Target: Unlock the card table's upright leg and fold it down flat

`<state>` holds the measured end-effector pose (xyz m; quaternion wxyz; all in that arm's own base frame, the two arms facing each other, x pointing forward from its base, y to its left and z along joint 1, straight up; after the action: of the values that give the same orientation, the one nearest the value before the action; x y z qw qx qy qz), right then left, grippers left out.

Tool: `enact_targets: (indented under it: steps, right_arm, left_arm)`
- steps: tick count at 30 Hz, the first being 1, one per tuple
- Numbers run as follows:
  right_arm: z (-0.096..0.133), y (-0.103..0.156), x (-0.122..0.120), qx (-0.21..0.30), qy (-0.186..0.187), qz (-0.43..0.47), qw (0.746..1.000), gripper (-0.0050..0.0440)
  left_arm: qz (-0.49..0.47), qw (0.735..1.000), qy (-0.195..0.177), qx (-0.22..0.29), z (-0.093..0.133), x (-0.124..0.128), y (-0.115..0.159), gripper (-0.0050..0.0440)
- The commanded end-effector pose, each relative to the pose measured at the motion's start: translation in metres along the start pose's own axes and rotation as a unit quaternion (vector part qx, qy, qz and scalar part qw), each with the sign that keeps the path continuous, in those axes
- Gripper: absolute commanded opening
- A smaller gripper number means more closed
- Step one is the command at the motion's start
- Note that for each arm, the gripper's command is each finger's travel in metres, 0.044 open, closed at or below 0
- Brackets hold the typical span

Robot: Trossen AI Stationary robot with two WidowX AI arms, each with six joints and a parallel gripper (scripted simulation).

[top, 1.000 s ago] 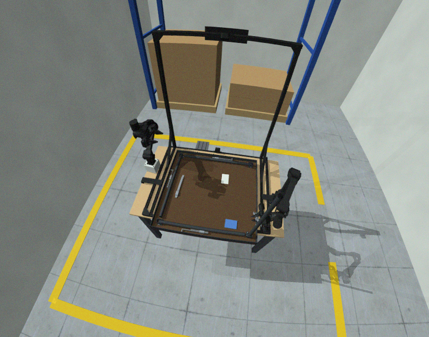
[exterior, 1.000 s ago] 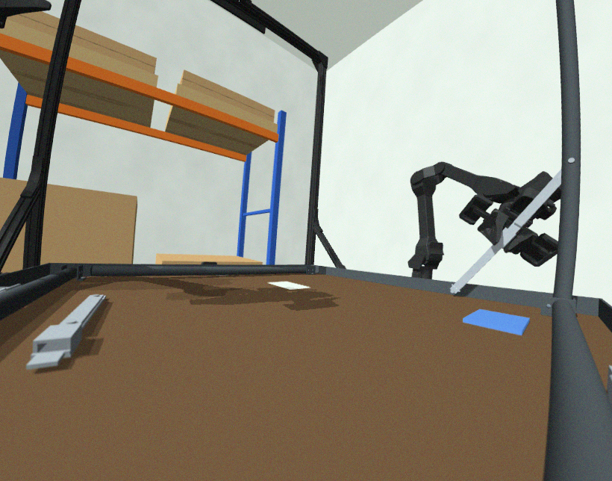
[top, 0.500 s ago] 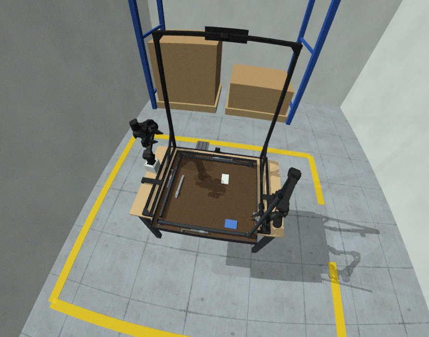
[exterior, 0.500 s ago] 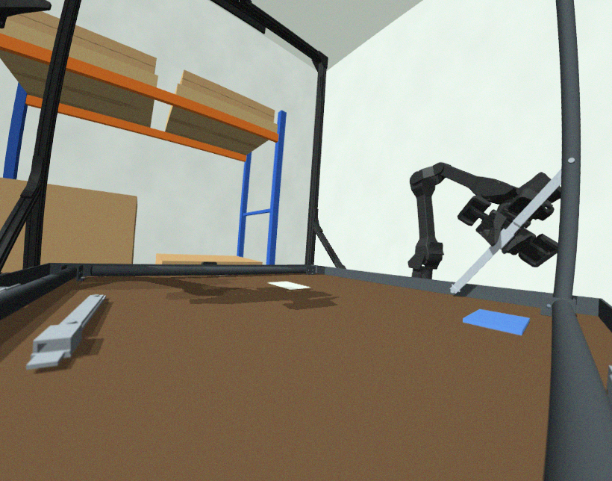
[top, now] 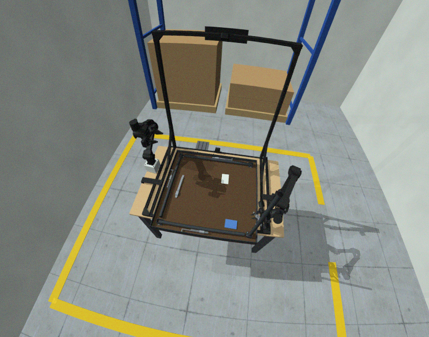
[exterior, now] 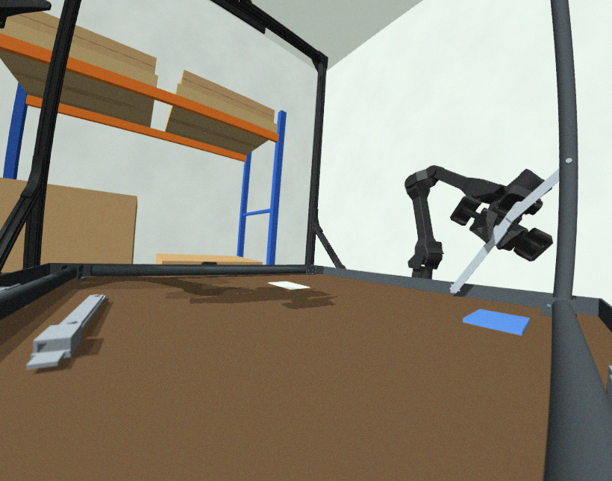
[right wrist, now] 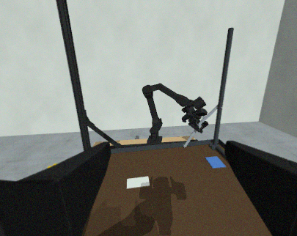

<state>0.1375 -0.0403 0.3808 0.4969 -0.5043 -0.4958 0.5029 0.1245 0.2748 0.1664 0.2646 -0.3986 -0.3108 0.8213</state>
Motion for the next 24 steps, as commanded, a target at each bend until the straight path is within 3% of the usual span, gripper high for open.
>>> enact_targets:
  steps: [1,24]
  right_arm:
    - [0.000,0.000,0.000,0.000,-0.001,0.002,1.000,0.0400]
    - [0.000,0.000,0.000,0.000,-0.001,0.002,1.000,0.0400]
  left_arm:
    - [-0.018,1.000,-0.010,-0.005,0.001,-0.005,0.002,0.0000]
    - [-0.065,0.997,-0.030,-0.024,0.005,-0.018,0.005,0.0000]
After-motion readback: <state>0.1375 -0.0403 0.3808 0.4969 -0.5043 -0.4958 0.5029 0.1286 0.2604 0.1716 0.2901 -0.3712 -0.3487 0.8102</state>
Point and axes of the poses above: on each arm, the point midway between the two fingers, 35 mm back from their tips, its own z axis back along the fingers, its own x axis across the jaws, y = z × x, the point moved 2 cm from there along z, back along the fingers, and after that the axes turned 1 degree about z, right-handed, at the moved point
